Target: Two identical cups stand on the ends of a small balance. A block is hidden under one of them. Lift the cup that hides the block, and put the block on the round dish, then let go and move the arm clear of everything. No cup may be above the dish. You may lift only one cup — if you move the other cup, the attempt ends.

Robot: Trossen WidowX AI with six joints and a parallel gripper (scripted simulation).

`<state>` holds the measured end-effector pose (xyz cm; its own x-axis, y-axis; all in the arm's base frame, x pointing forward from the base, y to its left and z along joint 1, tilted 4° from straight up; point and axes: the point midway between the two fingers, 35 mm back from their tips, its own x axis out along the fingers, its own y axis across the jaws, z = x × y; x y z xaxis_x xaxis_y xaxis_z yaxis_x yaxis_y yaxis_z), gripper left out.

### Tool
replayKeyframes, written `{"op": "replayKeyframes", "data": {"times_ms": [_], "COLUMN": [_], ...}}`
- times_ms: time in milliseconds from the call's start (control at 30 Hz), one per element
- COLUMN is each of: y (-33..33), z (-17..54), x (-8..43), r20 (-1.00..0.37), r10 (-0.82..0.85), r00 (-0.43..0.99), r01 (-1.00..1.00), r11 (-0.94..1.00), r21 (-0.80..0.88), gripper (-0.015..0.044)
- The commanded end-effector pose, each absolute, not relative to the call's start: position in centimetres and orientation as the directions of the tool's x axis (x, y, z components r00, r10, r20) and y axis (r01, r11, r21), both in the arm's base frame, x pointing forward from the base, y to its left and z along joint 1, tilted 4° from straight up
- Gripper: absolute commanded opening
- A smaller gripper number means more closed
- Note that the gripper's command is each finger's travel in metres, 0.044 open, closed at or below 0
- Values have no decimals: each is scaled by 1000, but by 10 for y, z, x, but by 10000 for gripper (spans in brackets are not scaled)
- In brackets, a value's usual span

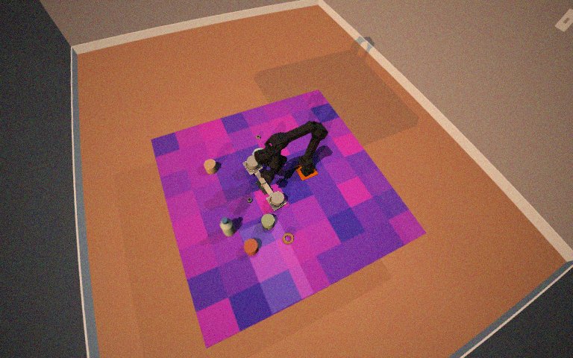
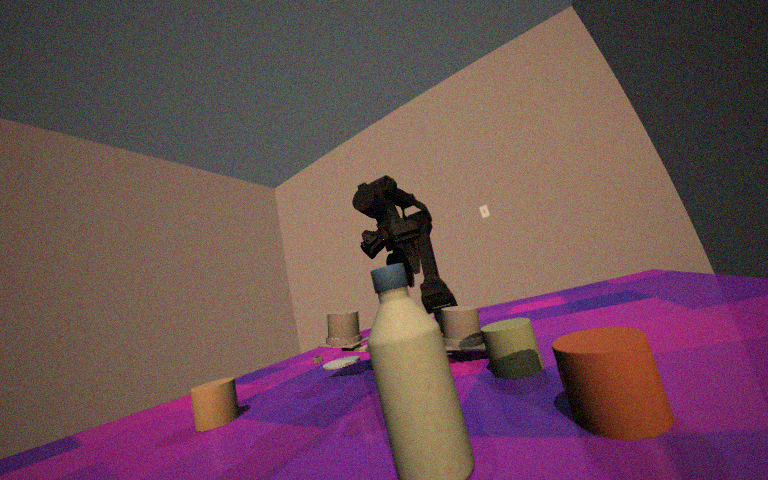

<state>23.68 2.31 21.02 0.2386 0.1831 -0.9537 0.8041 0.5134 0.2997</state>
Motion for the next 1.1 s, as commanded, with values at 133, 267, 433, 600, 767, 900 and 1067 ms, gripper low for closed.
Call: {"op": "replayKeyframes", "data": {"times_ms": [133,267,433,600,767,900,1067], "y": [56,76,101,104,104,104,104], "z": [192,183,171,169,162,154,149], "x": [254,259,263,263,264,265,266], "r20": [-983,-992,-996,-996,-996,-996,-996], "r10": [106,58,-6,-15,-15,-15,-15], "r00": [148,116,91,89,89,89,89], "r01": [928,966,991,992,992,992,992], "r11": [328,226,102,86,86,86,86], "r21": [176,126,90,87,87,87,87], "gripper": [440,440,440,440,440,440,440]}}
